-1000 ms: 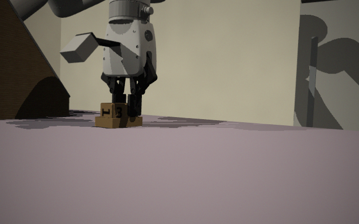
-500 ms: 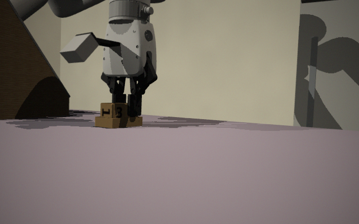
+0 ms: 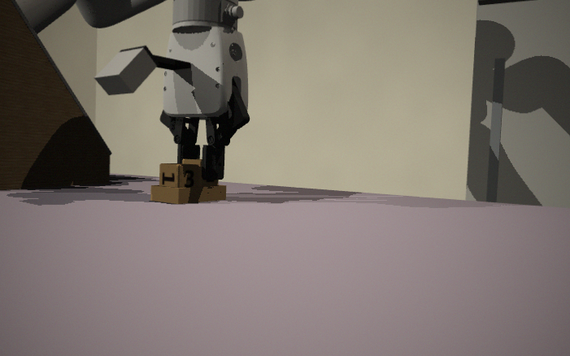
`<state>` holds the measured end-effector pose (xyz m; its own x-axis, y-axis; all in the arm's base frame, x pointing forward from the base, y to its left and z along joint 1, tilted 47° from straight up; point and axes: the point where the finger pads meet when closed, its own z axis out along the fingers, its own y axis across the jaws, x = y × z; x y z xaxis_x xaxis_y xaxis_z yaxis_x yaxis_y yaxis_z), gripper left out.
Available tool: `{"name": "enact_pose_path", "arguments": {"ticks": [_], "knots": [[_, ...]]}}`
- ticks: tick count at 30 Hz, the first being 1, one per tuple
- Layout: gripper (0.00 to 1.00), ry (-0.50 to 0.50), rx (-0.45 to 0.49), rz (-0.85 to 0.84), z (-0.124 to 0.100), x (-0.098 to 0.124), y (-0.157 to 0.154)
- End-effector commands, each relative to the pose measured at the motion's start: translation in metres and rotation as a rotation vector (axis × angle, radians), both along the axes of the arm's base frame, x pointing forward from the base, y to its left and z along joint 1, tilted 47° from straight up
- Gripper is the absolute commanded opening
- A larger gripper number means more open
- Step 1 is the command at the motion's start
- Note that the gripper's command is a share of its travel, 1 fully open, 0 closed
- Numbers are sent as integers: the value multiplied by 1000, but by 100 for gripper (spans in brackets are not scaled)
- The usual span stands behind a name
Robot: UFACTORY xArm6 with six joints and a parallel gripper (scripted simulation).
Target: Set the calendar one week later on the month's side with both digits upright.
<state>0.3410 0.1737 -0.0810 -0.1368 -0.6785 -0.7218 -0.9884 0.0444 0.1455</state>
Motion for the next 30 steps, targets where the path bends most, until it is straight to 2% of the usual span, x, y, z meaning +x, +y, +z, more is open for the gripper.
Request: {"name": "enact_pose_path", "arguments": {"ticks": [1, 8, 10, 15, 30], "knots": [[29, -3, -1, -2, 11, 3, -12], [29, -3, -1, -2, 46, 6, -50], [29, -3, -1, -2, 46, 6, -50], [29, -3, -1, -2, 62, 7, -67], [29, -1, -1, -4, 65, 8, -70]]}}
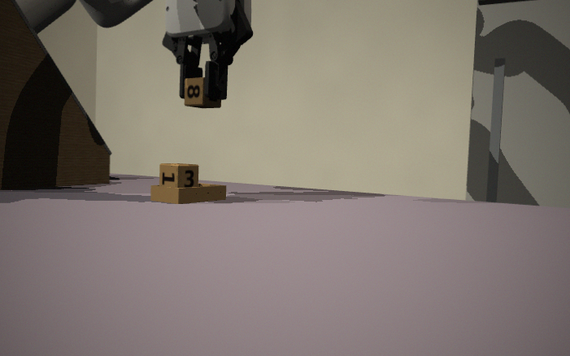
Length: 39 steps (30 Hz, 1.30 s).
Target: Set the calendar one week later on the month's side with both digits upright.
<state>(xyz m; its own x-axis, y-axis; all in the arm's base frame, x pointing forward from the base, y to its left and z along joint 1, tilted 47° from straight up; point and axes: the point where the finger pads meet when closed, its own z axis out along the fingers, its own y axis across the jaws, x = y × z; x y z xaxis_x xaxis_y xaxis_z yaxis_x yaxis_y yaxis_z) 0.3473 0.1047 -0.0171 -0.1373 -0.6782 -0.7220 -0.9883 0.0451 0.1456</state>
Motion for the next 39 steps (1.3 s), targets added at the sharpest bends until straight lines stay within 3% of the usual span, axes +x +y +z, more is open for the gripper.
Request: {"name": "enact_pose_path", "arguments": {"ticks": [1, 14, 28, 31, 33, 39], "knots": [[29, 1, -1, -5, 1, 1, -1], [29, 157, -15, -149, 1, 1, -1], [29, 550, -50, -512, 1, 1, -1], [29, 564, -51, -525, 1, 1, -1], [29, 663, -60, -616, 1, 1, -1], [29, 786, -70, -729, 0, 0, -1]]}}
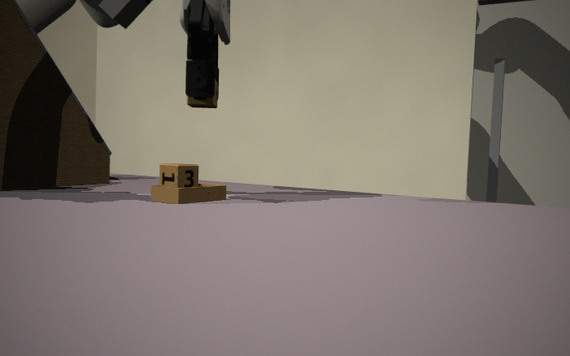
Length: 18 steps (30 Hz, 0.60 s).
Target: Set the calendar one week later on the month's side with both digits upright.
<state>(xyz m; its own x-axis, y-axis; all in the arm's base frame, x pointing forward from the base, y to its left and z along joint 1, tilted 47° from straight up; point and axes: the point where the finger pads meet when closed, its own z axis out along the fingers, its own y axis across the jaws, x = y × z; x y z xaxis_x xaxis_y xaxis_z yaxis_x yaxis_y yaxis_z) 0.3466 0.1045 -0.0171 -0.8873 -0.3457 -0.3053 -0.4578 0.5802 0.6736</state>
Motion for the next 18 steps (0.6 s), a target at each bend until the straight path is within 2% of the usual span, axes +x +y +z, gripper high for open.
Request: {"name": "enact_pose_path", "arguments": {"ticks": [1, 6, 9, 11, 13, 18], "knots": [[29, 132, -16, -111, 1, 1, -1], [29, 264, -27, -233, 0, 1, -1], [29, 271, -28, -239, 0, 1, -1], [29, 374, -36, -334, 0, 1, -1], [29, 394, -37, -352, 0, 1, -1], [29, 517, -47, -465, 0, 1, -1]]}}
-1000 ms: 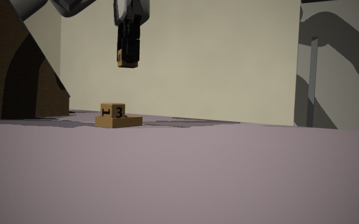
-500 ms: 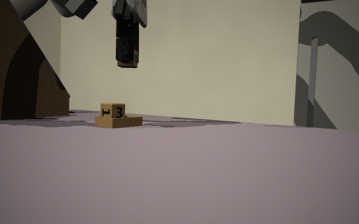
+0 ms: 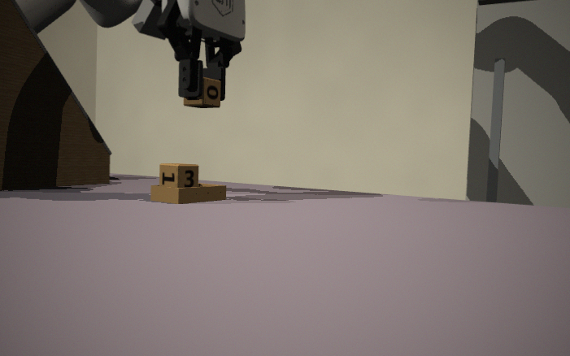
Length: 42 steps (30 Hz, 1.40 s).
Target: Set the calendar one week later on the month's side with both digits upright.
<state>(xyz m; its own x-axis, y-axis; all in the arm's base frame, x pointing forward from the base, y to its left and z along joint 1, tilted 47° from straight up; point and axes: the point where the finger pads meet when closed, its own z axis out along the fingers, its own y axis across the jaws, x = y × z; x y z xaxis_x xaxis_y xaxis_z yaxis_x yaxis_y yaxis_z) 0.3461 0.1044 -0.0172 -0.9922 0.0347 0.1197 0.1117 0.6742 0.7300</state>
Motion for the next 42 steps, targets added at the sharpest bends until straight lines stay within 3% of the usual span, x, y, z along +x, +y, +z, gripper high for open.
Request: {"name": "enact_pose_path", "arguments": {"ticks": [1, 6, 9, 11, 22, 25, 27, 35, 40, 42], "knots": [[29, 132, -17, -111, 1, 1, -1], [29, 263, -27, -231, 0, 1, -1], [29, 268, -27, -236, 0, 1, -1], [29, 370, -36, -329, 0, 1, -1], [29, 648, -58, -585, 0, 0, -1], [29, 660, -59, -596, 0, 0, -1], [29, 756, -66, -685, 0, 0, -1], [29, 949, -81, -862, 0, 0, -1], [29, 1067, -91, -971, 0, 0, -1], [29, 1067, -91, -971, 0, 0, -1]]}}
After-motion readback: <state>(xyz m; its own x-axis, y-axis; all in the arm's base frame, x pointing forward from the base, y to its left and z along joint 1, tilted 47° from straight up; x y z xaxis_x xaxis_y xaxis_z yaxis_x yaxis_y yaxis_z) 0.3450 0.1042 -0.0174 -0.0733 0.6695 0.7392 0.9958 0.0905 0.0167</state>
